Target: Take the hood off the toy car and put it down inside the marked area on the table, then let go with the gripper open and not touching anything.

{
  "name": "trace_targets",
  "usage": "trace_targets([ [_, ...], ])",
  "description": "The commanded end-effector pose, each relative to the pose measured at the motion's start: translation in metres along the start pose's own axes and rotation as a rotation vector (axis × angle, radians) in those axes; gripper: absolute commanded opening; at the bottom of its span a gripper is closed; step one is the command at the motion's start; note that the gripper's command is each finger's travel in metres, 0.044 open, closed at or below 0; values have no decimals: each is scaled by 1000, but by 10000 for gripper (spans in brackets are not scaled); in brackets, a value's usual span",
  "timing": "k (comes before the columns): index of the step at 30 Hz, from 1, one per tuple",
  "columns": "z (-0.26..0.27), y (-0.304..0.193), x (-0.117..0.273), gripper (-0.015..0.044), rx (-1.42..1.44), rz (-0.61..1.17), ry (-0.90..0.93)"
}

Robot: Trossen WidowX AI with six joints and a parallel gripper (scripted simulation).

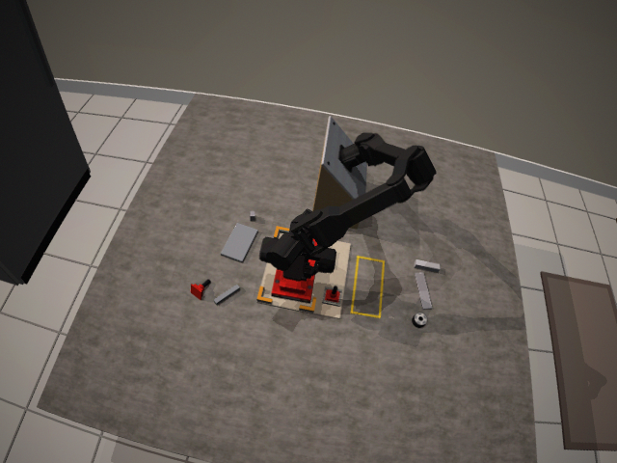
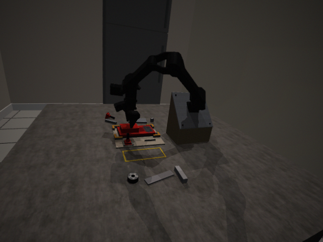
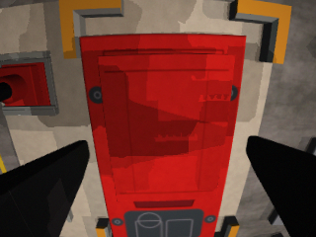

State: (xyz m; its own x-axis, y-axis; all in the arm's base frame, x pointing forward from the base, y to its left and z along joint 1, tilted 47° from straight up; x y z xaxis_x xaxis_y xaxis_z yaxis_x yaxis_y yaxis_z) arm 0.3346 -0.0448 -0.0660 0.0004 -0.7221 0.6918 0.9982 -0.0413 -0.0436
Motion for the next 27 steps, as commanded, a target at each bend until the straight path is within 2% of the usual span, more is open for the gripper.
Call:
trace_targets([
  [1, 0, 0, -4, 440, -3, 2, 4],
  [27, 0, 0, -16, 440, -3, 2, 5],
])
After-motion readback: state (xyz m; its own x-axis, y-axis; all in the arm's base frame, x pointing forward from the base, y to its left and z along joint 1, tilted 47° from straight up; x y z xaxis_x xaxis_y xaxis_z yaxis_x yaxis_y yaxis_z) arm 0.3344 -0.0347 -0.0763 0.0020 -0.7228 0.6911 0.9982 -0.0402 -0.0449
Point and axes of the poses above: the point midway between the two fingers, 35 mm back from their tips, its own x axis back along the fingers, its own z axis across the jaws, y = z × x, the point moved 8 cm from there along x, back along the fingers, and after that the axes turned 5 degrees about -x, right-handed, at the moved point
